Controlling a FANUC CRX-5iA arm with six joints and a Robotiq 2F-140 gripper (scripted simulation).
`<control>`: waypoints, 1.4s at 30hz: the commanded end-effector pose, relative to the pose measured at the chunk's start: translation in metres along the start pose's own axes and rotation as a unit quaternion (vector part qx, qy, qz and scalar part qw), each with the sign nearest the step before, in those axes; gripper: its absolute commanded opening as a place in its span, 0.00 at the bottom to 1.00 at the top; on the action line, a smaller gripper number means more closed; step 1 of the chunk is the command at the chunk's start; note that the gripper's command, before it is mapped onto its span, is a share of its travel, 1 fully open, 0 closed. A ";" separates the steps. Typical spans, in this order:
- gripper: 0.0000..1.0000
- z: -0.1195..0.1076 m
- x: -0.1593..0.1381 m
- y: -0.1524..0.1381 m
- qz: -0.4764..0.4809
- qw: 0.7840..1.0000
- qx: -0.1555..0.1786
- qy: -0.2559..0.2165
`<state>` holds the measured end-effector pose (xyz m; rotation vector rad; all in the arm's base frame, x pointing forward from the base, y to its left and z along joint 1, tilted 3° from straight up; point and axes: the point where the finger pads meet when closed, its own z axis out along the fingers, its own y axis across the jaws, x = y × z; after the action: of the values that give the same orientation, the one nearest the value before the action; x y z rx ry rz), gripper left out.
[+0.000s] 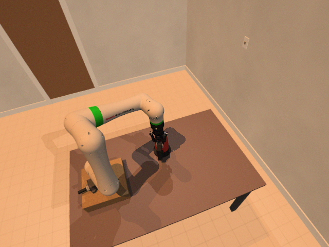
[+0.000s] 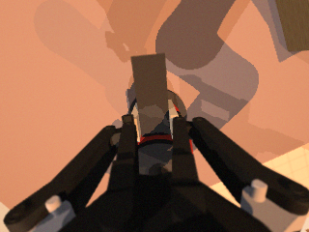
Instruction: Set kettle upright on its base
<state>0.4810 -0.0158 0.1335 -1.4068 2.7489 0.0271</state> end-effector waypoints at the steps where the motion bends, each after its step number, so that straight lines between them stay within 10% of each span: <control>1: 0.00 0.000 -0.002 0.001 0.000 1.000 0.000 0.000; 42: 0.00 0.000 -0.006 0.003 0.000 1.000 0.000 0.000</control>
<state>0.4818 -0.0097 0.1338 -1.4067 2.7490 0.0270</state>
